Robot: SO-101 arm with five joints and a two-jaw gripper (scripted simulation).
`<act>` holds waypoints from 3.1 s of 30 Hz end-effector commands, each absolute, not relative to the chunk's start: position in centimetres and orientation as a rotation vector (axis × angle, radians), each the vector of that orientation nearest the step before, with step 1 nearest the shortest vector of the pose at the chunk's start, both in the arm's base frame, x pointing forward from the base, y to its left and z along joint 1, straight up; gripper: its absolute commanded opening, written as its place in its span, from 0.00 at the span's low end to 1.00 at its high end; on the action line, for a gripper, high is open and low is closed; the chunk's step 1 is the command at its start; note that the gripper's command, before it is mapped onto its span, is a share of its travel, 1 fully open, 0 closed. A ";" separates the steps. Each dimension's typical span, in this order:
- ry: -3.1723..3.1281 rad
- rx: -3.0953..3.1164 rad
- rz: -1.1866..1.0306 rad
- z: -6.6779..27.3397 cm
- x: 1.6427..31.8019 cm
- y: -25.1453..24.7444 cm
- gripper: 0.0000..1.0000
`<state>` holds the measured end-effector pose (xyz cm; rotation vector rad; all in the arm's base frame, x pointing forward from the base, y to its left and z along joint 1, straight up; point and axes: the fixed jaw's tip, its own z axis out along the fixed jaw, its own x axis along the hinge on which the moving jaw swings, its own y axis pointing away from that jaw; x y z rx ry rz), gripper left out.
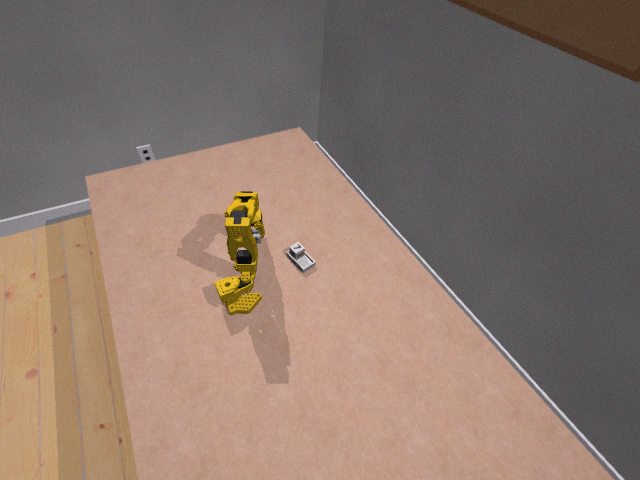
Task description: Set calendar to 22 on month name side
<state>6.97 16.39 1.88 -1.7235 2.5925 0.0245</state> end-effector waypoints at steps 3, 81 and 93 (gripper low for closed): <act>2.584 -1.711 0.040 2.0 6.9 16.6 0.18; 2.584 -1.711 0.040 8.0 6.8 16.4 0.36; 2.581 -1.709 0.043 8.1 6.8 16.4 0.36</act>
